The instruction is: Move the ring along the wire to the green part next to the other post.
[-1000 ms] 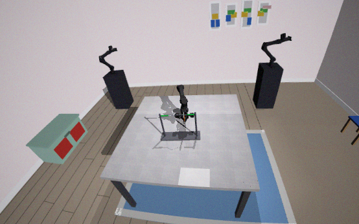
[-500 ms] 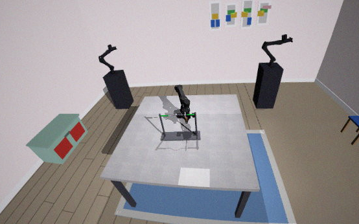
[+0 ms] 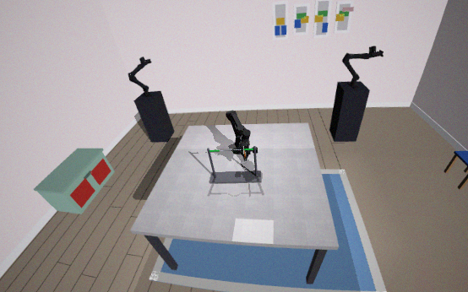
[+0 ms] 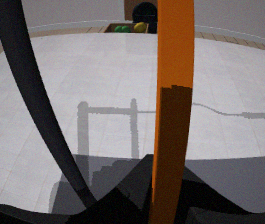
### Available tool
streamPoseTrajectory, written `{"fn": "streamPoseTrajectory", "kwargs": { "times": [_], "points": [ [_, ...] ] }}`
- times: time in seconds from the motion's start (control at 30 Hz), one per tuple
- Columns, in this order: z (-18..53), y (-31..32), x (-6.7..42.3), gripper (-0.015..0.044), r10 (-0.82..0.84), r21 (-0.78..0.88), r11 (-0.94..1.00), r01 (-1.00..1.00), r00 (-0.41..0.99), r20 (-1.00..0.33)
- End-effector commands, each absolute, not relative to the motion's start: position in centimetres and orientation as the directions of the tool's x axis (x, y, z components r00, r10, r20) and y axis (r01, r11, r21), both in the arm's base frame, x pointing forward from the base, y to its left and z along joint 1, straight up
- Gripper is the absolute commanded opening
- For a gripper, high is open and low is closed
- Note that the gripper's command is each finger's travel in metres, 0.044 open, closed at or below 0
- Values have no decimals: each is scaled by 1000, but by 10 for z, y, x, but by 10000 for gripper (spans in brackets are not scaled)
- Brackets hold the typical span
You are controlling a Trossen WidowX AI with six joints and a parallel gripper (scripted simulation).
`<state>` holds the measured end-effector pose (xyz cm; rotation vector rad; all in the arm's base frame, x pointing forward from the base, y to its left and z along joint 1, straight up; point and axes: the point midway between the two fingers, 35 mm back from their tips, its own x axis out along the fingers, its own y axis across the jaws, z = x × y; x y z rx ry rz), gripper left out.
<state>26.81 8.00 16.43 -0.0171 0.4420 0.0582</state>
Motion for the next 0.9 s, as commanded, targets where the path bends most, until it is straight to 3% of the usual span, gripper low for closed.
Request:
{"fn": "streamPoseTrajectory", "kwargs": {
  "times": [0.0,0.87],
  "points": [
    [168,85,269,-150,52,4,998,-55,906,-420],
    [156,102,269,-150,51,5,999,-54,907,-418]
  ]
}}
